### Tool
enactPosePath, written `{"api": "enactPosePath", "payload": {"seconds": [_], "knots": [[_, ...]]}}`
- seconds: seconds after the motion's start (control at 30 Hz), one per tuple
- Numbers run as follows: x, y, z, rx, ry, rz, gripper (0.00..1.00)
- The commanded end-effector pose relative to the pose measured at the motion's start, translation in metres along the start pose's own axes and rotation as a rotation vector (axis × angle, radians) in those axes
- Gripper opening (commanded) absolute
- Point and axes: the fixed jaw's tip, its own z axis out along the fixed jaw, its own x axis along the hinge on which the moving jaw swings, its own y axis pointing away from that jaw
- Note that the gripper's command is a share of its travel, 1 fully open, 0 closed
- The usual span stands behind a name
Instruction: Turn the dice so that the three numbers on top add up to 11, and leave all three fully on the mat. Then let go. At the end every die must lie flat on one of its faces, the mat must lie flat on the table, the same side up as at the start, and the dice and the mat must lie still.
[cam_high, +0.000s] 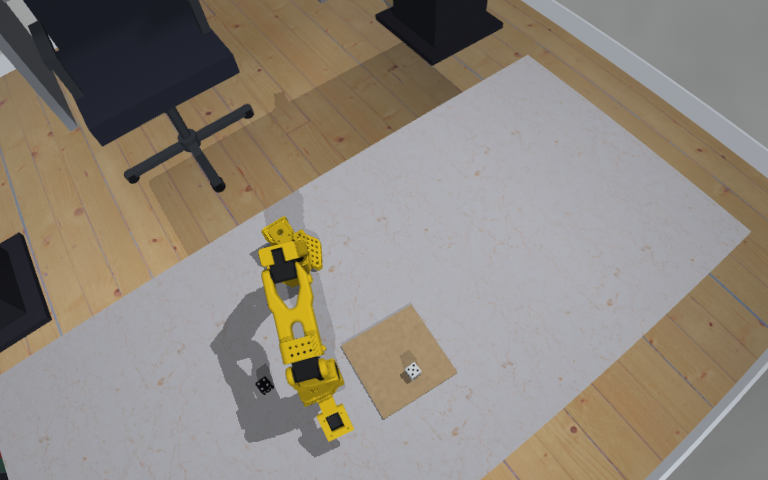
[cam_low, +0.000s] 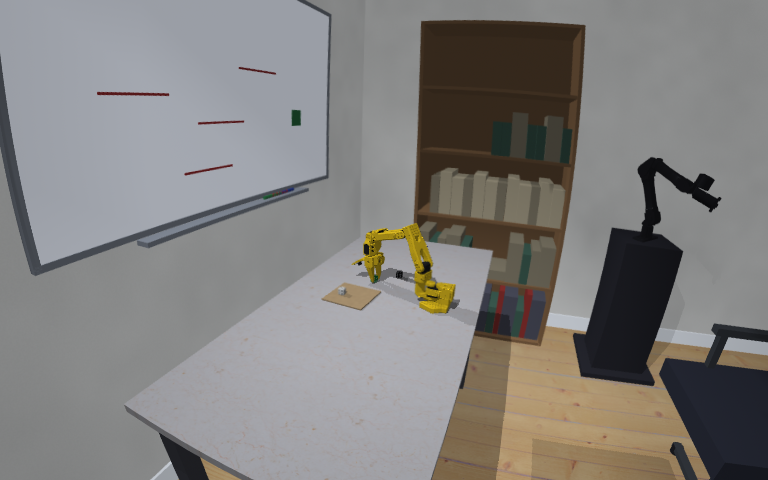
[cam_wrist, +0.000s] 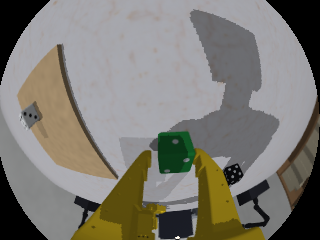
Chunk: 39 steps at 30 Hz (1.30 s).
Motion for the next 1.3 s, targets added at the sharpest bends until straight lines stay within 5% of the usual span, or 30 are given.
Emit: {"api": "enactPosePath", "payload": {"seconds": [0.0, 1.27], "knots": [[-0.0044, -0.0041, -0.0054, 0.004, -0.035, 0.0, 0.15], [-0.0042, -0.0076, -0.0054, 0.004, -0.036, 0.0, 0.0]]}}
